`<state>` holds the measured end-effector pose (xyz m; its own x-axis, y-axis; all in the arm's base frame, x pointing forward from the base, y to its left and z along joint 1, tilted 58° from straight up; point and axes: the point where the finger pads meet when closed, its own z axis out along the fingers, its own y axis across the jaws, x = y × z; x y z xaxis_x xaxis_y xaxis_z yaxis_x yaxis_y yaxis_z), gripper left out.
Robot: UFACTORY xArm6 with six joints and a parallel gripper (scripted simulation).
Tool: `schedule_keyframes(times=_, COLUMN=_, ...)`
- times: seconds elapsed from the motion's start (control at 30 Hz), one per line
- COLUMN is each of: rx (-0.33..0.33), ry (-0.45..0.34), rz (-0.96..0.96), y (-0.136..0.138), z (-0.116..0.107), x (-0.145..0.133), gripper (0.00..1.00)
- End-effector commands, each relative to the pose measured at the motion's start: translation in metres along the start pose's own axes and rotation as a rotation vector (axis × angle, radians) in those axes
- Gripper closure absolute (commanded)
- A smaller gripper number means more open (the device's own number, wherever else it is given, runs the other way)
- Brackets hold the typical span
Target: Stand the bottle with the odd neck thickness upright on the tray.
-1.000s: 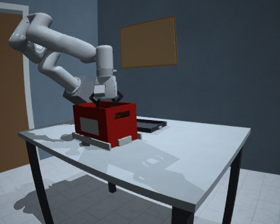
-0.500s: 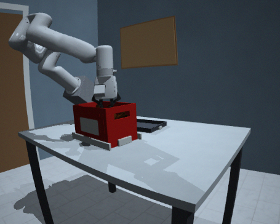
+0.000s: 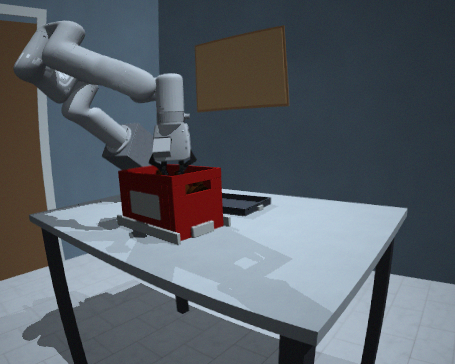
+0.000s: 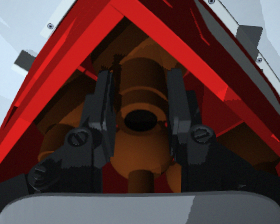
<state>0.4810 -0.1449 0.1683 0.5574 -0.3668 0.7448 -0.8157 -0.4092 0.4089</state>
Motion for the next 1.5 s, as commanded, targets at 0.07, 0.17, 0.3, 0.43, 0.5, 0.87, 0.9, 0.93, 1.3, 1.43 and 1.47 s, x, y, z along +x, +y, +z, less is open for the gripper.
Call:
schedule_keyframes(times=0.07, rx=0.002, ry=0.001, rz=0.001, y=-0.0007, z=-0.0010, x=0.0007, gripper=1.00)
schedule_keyframes(times=0.17, rx=0.002, ry=0.001, rz=0.001, y=-0.0007, z=-0.0010, x=0.0007, gripper=1.00)
schedule_keyframes(times=0.3, rx=0.002, ry=0.001, rz=0.001, y=-0.0007, z=-0.0010, x=0.0007, gripper=1.00)
schedule_keyframes(times=0.43, rx=0.002, ry=0.001, rz=0.001, y=-0.0007, z=-0.0010, x=0.0007, gripper=1.00)
schedule_keyframes(times=0.5, rx=0.002, ry=0.001, rz=0.001, y=-0.0007, z=-0.0010, x=0.0007, gripper=1.00)
schedule_keyframes(times=0.87, rx=0.002, ry=0.001, rz=0.001, y=-0.0007, z=-0.0010, x=0.0007, gripper=0.35)
schedule_keyframes(times=0.9, rx=0.002, ry=0.001, rz=0.001, y=-0.0007, z=-0.0010, x=0.0007, gripper=0.35)
schedule_keyframes(times=0.93, rx=0.002, ry=0.001, rz=0.001, y=-0.0007, z=-0.0010, x=0.0007, gripper=0.35)
schedule_keyframes(times=1.3, rx=0.002, ry=0.001, rz=0.001, y=-0.0007, z=-0.0010, x=0.0007, gripper=0.35)
schedule_keyframes(times=1.43, rx=0.002, ry=0.001, rz=0.001, y=-0.0007, z=-0.0010, x=0.0007, gripper=0.35)
schedule_keyframes(times=1.47, rx=0.002, ry=0.001, rz=0.001, y=-0.0007, z=-0.0010, x=0.0007, gripper=0.35)
